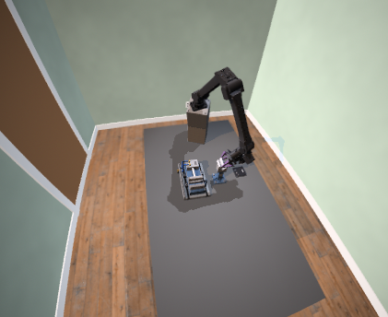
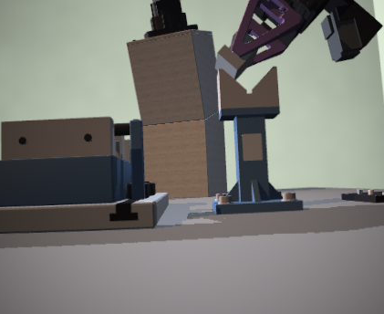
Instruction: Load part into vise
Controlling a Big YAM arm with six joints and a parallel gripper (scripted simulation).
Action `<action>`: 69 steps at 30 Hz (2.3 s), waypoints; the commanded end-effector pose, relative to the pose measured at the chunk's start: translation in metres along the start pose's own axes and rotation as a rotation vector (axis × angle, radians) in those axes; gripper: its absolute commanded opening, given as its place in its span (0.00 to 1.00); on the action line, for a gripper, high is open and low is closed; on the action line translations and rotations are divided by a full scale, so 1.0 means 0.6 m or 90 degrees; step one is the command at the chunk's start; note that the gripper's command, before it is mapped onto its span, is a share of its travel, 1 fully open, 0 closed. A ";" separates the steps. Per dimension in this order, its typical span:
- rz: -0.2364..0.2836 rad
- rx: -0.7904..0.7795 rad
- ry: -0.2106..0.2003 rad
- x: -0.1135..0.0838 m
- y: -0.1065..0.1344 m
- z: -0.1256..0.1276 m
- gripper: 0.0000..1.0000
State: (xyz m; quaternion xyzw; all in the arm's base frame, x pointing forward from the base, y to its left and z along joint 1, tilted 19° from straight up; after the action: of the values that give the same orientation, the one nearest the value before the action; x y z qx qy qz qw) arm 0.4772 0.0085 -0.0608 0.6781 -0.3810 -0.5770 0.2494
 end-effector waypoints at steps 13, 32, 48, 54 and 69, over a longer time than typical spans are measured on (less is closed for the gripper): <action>0.000 0.003 0.015 -0.022 -0.002 -0.012 0.00; 0.001 0.002 0.014 -0.020 -0.006 -0.012 0.00; 0.001 0.002 0.013 -0.019 -0.007 -0.011 0.00; 0.000 0.004 0.015 -0.021 -0.009 -0.015 0.00; 0.003 -0.002 0.011 -0.012 -0.021 -0.010 0.00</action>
State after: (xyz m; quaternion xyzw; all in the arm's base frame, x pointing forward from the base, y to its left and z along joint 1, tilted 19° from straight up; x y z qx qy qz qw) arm 0.4821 0.0107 -0.0675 0.6777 -0.3812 -0.5771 0.2497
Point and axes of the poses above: the point where the finger pads meet when closed, its own x axis out along the fingers, its own z axis across the jaws, y = z × x, the point moved 2 cm from there along -x, back along the fingers, and after that the axes turned 7 degrees about -x, right-handed, at the moved point
